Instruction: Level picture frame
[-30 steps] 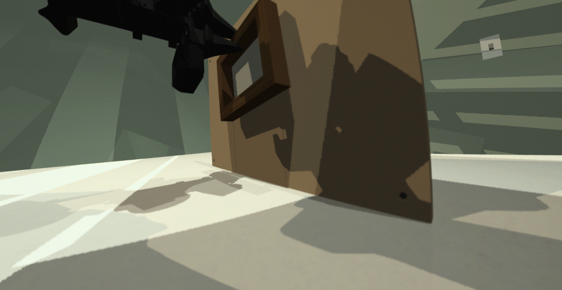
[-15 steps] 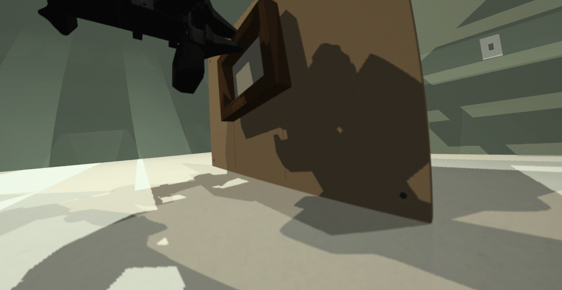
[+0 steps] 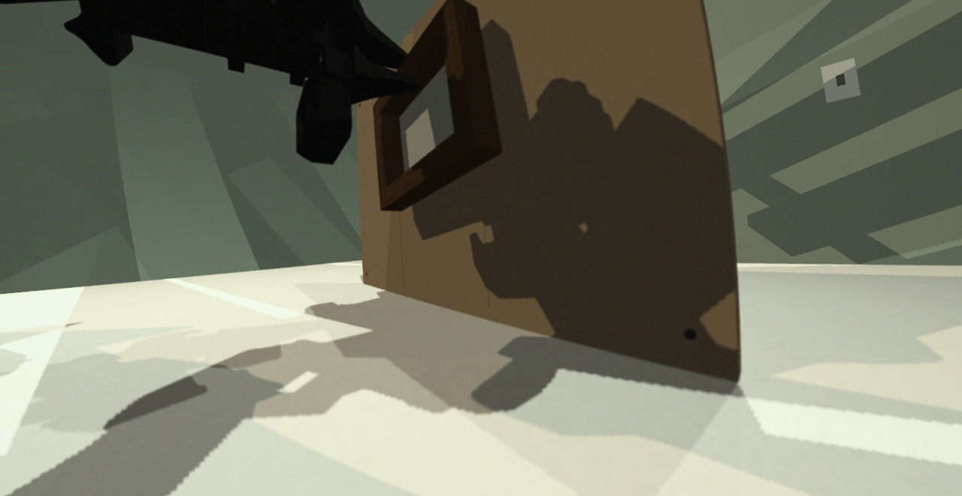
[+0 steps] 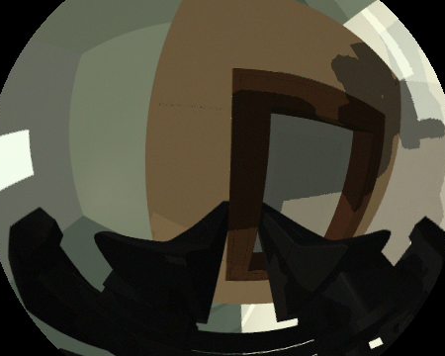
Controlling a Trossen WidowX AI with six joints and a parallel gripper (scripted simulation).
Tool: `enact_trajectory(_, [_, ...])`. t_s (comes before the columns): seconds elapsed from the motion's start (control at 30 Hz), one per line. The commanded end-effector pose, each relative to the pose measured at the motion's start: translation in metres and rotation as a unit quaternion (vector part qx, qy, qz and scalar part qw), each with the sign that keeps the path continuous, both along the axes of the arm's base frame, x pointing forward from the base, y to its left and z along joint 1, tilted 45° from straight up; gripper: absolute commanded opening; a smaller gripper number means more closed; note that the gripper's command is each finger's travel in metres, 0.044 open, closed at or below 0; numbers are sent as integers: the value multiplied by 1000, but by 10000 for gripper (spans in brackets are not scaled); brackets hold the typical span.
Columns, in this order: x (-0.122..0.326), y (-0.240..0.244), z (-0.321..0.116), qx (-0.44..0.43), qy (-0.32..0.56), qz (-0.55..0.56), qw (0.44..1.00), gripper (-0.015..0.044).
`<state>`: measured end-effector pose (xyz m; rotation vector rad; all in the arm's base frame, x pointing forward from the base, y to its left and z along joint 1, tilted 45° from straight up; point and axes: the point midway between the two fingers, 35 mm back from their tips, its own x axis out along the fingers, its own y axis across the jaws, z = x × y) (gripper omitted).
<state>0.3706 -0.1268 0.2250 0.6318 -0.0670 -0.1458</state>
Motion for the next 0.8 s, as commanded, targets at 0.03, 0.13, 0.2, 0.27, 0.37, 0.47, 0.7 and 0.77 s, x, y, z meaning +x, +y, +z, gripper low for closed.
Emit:
enact_trajectory(0.03, [1, 2, 1, -4, -3, 7, 1000, 0])
enact_trajectory(0.13, [0, 1, 0, -1, -1, 3, 1000, 0])
enact_trajectory(0.2, [0, 0, 0, 0, 0, 0, 1000, 0])
enact_trajectory(0.27, [0, 0, 0, 0, 0, 0, 1000, 0])
enact_trajectory(0.37, [0, 0, 0, 0, 0, 0, 1000, 0])
enact_trajectory(0.47, [0, -1, -1, 2, -1, 1, 1000, 0])
enact_trajectory(0.7, [0, -1, -1, 8, -1, 1, 1000, 0])
enact_trajectory(0.77, [0, -1, -1, 30, -4, 2, 1000, 0])
